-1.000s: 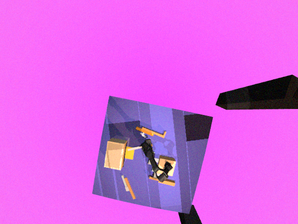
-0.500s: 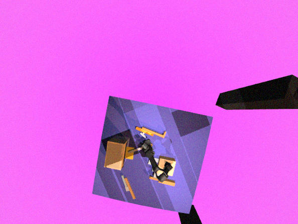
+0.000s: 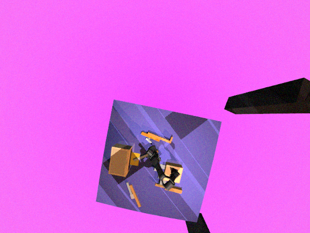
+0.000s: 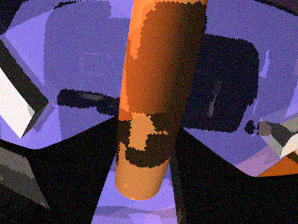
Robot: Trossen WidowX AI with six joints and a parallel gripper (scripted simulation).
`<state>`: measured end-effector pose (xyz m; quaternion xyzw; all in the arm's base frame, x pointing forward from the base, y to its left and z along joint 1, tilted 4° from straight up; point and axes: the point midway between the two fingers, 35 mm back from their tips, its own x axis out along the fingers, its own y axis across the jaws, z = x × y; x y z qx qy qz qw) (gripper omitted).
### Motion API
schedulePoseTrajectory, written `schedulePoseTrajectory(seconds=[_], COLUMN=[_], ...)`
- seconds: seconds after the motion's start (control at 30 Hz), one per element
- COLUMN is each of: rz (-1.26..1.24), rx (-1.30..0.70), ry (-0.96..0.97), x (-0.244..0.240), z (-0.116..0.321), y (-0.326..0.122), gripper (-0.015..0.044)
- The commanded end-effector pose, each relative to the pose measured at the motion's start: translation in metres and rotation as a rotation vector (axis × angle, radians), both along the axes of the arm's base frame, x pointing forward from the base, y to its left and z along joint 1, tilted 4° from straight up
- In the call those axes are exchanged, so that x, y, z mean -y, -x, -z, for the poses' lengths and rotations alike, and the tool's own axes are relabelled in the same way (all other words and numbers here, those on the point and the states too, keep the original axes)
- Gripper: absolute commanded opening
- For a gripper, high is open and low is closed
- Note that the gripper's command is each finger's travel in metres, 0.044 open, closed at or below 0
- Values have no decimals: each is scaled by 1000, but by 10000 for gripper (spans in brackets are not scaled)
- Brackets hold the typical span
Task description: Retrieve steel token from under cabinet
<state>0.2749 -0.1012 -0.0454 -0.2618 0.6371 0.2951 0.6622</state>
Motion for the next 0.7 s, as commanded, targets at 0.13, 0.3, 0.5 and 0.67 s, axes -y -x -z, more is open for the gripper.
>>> schedulePoseTrajectory(seconds=[0.13,0.3,0.5,0.67], rz=[-15,-17,-19,-20], rx=[4,4,4,4], ry=[4,3,3,2], x=[-10,-16,-23,-29], z=[-3,-3,-3,-4], y=[0,1,1,1], gripper=[0,0,0,0])
